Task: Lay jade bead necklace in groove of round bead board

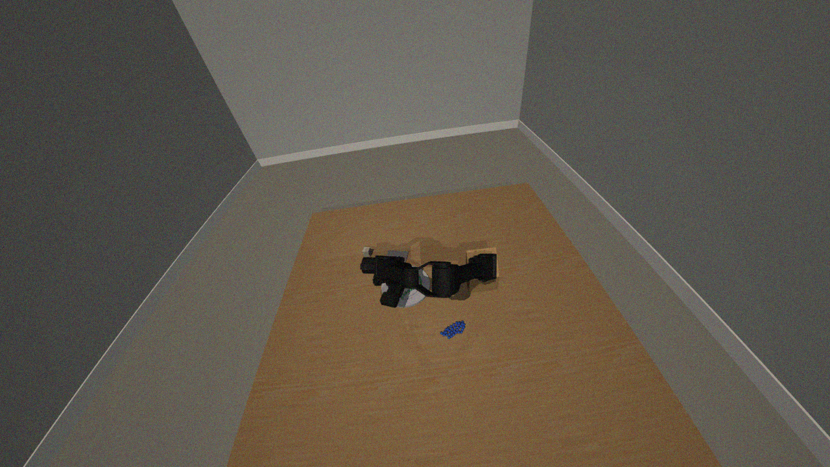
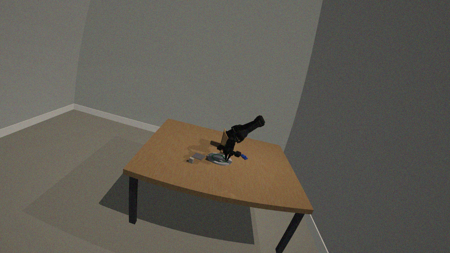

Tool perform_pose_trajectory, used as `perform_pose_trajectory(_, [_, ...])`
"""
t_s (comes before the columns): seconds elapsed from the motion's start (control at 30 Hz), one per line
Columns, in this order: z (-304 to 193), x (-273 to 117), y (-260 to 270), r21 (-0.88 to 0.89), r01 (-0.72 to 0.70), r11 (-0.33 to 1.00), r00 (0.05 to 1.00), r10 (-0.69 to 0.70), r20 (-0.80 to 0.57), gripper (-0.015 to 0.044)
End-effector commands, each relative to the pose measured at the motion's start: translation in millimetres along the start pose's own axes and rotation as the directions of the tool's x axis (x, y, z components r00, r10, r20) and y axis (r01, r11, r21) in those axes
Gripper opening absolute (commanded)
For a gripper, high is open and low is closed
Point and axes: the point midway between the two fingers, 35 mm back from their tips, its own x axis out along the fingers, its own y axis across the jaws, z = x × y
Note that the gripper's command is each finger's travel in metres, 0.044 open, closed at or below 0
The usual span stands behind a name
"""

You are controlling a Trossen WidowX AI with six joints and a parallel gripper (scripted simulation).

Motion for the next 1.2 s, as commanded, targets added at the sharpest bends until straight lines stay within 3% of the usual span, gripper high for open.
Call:
perform_pose_trajectory(0.0, [0.3,-5.0,-0.9,0.004,-0.003,1.0,1.0,0.003,0.0,0.0])
perform_pose_trajectory(0.8, [-2.3,2.1,7.4,0.005,-0.004,1.0,1.0,0.004,-0.001,0.0])
perform_pose_trajectory(1.17, [-1.9,-0.8,6.8,0.001,0.0,1.0,1.0,0.0,0.0,0.0289])
